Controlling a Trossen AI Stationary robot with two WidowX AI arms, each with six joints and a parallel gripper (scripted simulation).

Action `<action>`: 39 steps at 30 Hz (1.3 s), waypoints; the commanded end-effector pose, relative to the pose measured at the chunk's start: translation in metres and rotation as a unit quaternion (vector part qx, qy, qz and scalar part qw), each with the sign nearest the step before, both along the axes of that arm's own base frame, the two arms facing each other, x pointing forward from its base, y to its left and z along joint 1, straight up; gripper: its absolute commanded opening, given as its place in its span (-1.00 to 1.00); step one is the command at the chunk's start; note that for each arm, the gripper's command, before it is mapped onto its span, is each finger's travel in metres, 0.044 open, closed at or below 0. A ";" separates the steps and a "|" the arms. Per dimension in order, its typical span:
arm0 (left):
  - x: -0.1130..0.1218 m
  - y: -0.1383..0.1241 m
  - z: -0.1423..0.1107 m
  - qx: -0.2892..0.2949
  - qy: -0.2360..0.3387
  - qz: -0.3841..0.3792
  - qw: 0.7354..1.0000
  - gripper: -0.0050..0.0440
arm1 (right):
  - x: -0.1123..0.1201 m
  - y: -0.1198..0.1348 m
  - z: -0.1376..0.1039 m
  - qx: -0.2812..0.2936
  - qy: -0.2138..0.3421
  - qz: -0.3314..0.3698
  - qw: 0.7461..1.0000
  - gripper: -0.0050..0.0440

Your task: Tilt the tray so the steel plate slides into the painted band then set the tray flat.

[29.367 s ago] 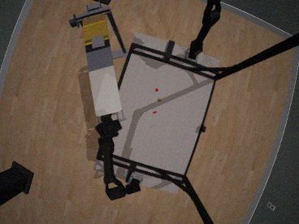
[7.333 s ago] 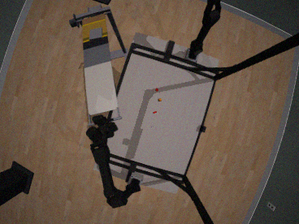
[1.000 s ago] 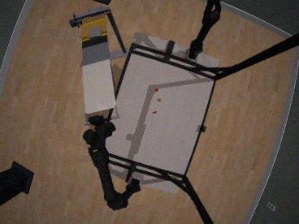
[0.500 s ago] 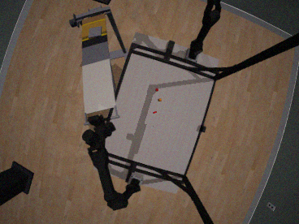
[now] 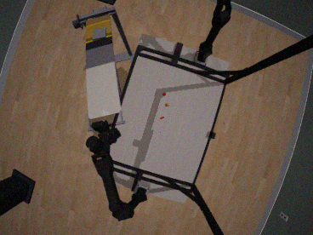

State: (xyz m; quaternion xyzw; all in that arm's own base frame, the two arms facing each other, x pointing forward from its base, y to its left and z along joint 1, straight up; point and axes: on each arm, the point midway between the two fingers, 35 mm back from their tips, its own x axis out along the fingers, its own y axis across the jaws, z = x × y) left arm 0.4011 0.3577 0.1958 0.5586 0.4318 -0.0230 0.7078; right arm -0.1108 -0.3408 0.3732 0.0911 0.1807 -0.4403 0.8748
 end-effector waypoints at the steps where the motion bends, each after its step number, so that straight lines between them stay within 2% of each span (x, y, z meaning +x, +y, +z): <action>1: 0.005 0.005 0.030 0.022 -0.029 0.001 0.999 -0.80 | 0.000 0.000 0.000 -0.001 0.000 0.001 1.000 1.00; 33: 0.008 0.006 0.040 0.042 -0.056 0.001 0.998 -0.80 | 0.000 0.000 0.000 -0.001 0.000 0.001 1.000 1.00; 34: 0.004 0.004 0.024 0.042 -0.056 0.001 0.998 -0.80 | 0.000 0.000 0.000 -0.001 0.000 0.001 1.000 1.00; 35: 0.004 0.004 0.025 0.030 -0.039 0.001 0.999 -0.80 | 0.000 0.000 0.000 -0.001 0.000 0.001 1.000 1.00; 39: 0.005 0.004 0.028 0.033 -0.043 0.001 0.999 -0.80 | 0.000 0.000 0.000 -0.001 0.000 0.001 1.000 1.00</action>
